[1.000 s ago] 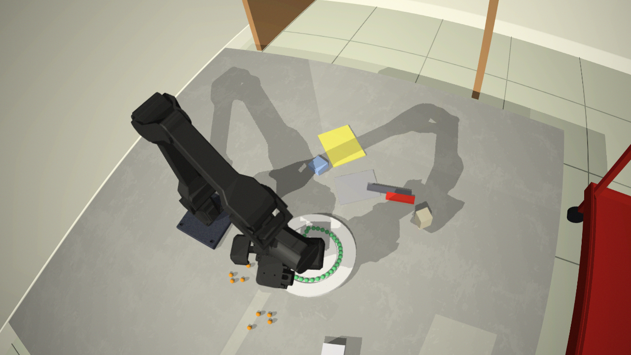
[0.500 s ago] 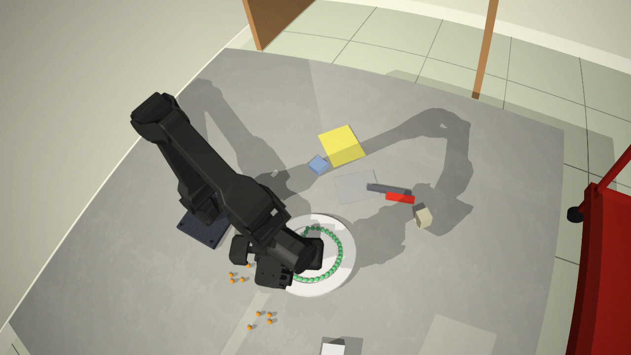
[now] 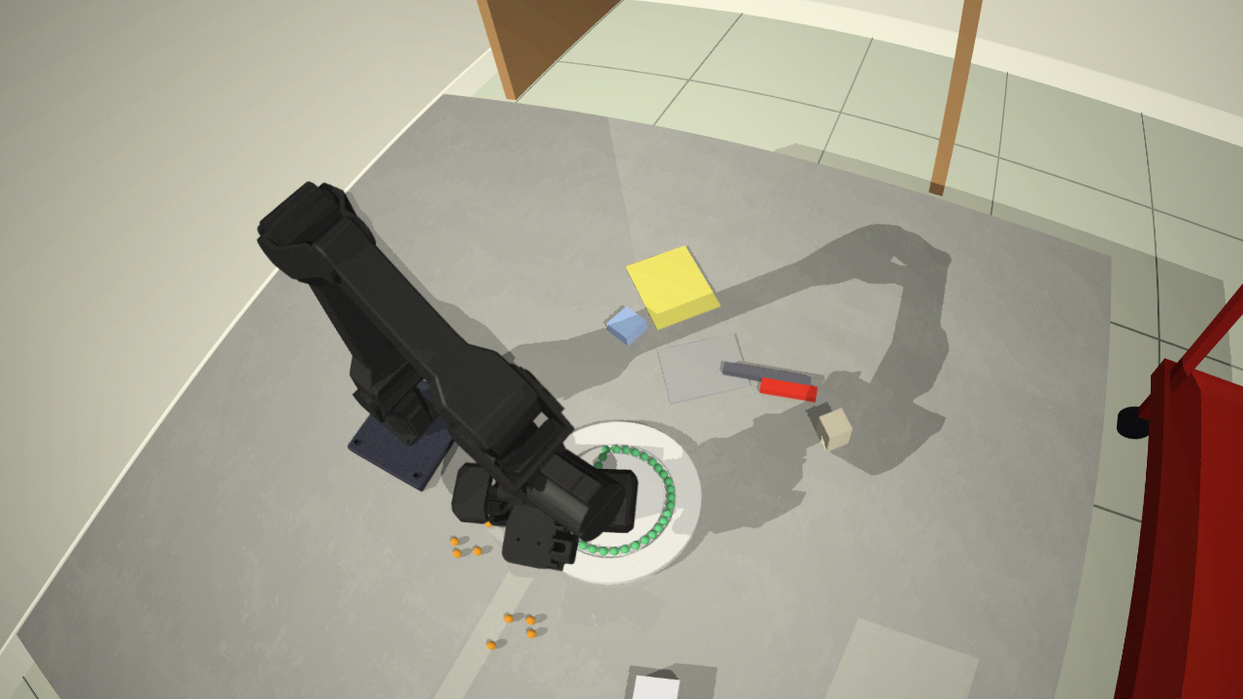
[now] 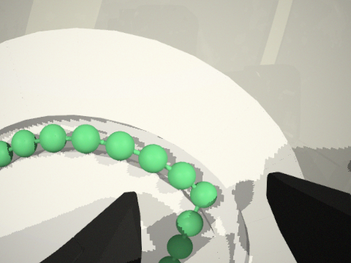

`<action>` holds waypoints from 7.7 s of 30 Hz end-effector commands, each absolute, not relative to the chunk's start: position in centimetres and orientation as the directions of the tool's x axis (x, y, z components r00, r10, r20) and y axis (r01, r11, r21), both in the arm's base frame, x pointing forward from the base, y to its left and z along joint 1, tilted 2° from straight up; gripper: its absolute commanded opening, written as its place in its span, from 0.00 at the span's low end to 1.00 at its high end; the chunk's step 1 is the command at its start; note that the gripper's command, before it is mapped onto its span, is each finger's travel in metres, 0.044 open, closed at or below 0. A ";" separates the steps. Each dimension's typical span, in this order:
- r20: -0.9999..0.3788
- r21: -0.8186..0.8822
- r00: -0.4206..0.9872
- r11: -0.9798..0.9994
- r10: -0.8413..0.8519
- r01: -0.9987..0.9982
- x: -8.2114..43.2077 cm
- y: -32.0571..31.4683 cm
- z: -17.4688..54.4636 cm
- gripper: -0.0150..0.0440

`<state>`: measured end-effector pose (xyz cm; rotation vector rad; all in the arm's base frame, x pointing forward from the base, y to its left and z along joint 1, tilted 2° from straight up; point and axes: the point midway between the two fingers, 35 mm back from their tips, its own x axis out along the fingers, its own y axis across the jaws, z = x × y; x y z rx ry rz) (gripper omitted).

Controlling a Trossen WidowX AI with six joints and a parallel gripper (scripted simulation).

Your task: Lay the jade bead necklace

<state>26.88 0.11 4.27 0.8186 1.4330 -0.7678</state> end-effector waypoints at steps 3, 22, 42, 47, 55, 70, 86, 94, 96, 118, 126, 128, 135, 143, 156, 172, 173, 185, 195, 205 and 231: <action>-0.999 0.020 0.002 0.529 0.034 0.848 26.8 0.1 4.7 0.92; -0.999 0.020 0.001 0.531 0.035 0.847 26.8 0.1 4.9 1.00; -0.999 0.029 0.001 0.824 0.036 -0.566 26.9 0.8 6.9 0.46; -0.999 0.023 0.001 0.653 0.036 -0.757 26.9 1.0 7.2 0.46; -0.999 0.009 0.001 0.292 0.036 -0.956 26.8 1.1 7.7 0.46; -0.999 -0.002 0.001 -0.040 0.036 -0.999 26.8 1.3 8.0 0.46; -0.999 -0.002 0.001 -0.040 0.036 -0.999 26.8 1.3 7.0 0.46; -0.999 -0.011 0.010 -0.032 0.033 -0.999 27.0 1.3 7.0 0.46; -0.999 -0.011 0.009 -0.032 0.034 -0.999 27.0 1.3 6.7 0.46; -0.999 -0.002 0.001 -0.040 0.036 -0.999 26.8 1.4 4.0 0.46; -0.999 -0.006 0.005 -0.035 0.033 -0.999 26.9 1.3 4.3 0.25; -0.999 -0.006 0.005 -0.035 0.033 -0.999 26.9 1.3 4.3 0.25; -0.999 -0.006 0.005 -0.035 0.033 -0.999 26.9 1.3 4.3 0.25; -0.999 -0.006 0.005 -0.035 0.033 -0.999 26.9 1.3 4.3 0.25; -0.999 -0.006 0.005 -0.035 0.033 -0.999 26.9 1.3 4.3 0.25; -0.999 -0.001 0.000 -0.040 0.036 -0.999 25.6 0.8 4.8 0.25; -0.999 -0.001 0.000 -0.040 0.036 -0.999 25.6 0.8 4.8 0.25; -0.999 -0.006 0.005 -0.033 0.034 -0.999 25.7 0.8 4.4 0.34; -0.999 -0.006 0.005 -0.033 0.034 -0.999 25.7 0.8 4.4 0.79; -0.999 -0.002 0.000 -0.040 0.036 -0.999 25.7 0.7 4.8 1.00; -0.999 0.004 0.001 0.101 0.041 -0.995 25.8 7.7 7.4 0.51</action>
